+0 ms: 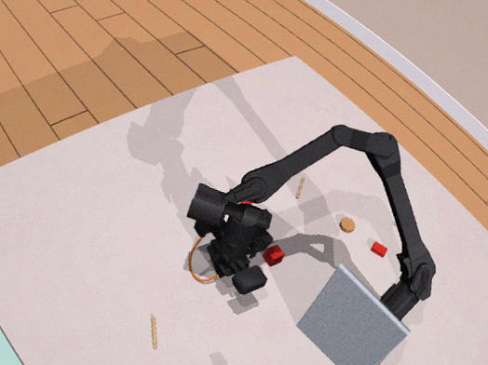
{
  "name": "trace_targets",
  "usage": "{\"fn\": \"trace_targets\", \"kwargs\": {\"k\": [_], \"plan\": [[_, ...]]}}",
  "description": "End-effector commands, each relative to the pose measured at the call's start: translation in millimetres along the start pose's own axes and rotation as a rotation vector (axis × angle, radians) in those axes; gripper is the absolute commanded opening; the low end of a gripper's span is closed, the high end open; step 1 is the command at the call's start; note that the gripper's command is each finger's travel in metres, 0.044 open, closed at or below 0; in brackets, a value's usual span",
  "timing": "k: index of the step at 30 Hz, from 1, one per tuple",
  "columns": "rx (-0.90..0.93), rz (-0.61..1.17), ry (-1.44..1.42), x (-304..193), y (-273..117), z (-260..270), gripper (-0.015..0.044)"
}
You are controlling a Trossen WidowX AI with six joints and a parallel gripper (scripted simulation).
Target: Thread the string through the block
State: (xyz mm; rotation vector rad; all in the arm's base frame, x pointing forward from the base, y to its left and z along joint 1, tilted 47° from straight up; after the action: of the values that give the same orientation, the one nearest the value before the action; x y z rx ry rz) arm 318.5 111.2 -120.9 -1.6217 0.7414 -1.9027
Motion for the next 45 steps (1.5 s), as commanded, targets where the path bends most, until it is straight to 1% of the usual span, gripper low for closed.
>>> {"fn": "trace_targets", "kwargs": {"k": [1, 45], "plan": [[0.002, -0.003, -0.001, 7, 0, 1, 0.0000], [0.001, -0.003, -0.001, 60, 1, -4, 0.0000]]}}
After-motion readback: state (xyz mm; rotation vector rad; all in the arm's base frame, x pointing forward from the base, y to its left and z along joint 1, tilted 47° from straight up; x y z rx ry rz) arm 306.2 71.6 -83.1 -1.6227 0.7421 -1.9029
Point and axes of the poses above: the point midway between the two fingers, 35 mm back from their tips, its own y axis out along the fingers, its own z axis across the jaws, x = y × z, the point moved 7 cm from there along -y, back along the fingers
